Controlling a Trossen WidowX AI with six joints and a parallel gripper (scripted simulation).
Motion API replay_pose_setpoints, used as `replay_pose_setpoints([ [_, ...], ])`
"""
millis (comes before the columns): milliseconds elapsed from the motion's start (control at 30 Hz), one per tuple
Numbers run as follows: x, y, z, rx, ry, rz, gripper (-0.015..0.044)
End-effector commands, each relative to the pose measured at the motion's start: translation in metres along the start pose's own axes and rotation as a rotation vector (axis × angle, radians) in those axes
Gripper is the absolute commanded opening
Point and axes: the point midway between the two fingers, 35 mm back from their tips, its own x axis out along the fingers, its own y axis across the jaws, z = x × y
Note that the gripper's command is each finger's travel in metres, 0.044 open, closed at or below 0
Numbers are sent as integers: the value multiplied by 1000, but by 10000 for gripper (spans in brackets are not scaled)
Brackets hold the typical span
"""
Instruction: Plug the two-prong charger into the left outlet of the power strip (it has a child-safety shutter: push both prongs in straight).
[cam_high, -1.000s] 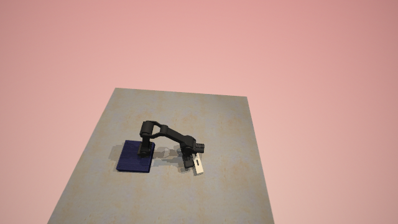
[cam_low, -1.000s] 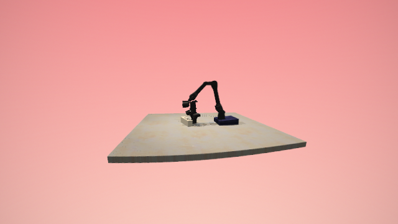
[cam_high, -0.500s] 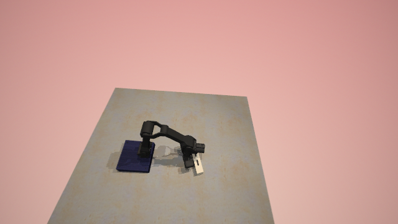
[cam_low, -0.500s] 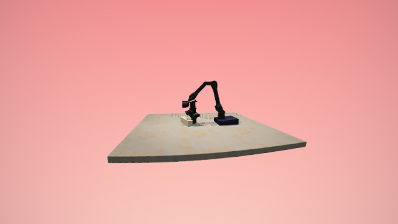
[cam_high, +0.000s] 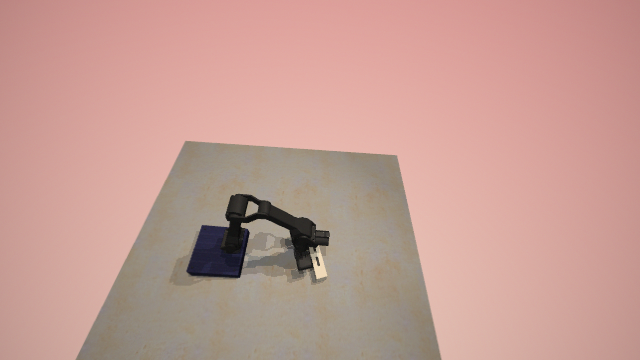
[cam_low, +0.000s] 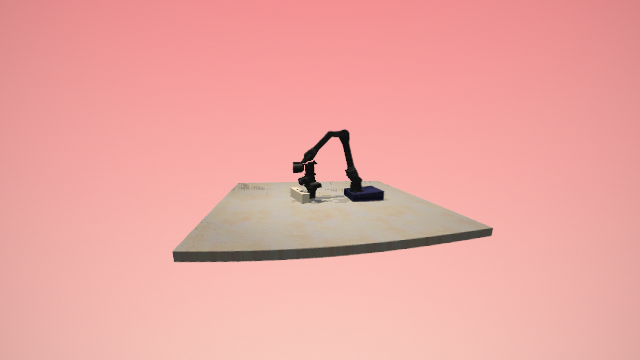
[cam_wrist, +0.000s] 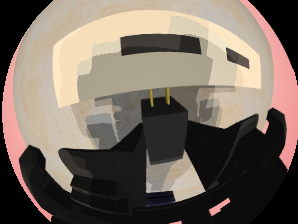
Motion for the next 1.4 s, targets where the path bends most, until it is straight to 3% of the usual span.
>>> replay_pose_setpoints([
  [0,0,1,0,5,0,3,0],
  [1367,-1,0,5,5,-1,3,0],
])
